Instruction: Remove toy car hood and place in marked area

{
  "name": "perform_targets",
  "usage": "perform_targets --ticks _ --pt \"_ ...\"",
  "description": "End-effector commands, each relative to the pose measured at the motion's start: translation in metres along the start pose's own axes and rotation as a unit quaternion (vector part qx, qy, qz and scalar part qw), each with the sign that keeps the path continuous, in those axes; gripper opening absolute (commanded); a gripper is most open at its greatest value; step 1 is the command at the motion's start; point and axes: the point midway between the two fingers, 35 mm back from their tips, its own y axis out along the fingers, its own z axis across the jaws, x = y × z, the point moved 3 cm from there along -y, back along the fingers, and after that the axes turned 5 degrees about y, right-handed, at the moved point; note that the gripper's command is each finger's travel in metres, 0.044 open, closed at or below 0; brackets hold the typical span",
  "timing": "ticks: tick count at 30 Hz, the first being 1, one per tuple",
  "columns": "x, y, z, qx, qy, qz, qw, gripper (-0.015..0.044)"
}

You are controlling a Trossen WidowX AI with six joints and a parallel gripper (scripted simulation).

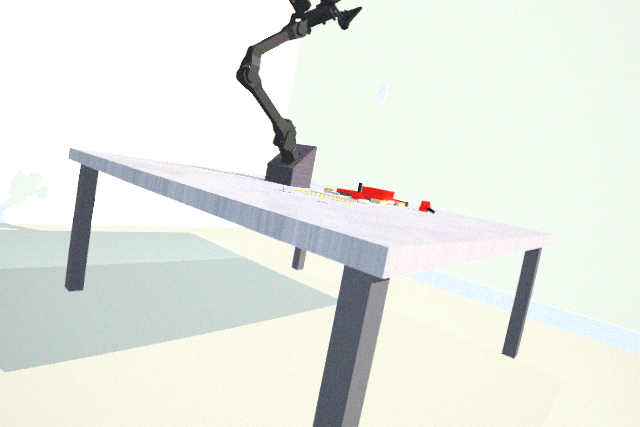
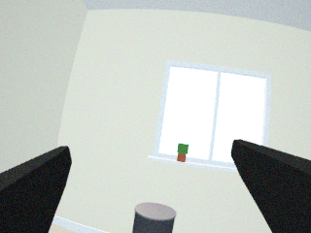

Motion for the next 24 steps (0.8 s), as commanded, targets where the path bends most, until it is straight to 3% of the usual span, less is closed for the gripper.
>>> perform_targets --ticks 1,12,24 --pt "-0.022 0.025 0.021 0.017 0.001 0.041 0.999 0.0440" --pt "-0.118 0.085 0.075 0.056 0.013 0.192 0.980 0.0440" --pt "-0.241 0.112 0.120 0.075 0.063 0.387 0.917 0.0440"
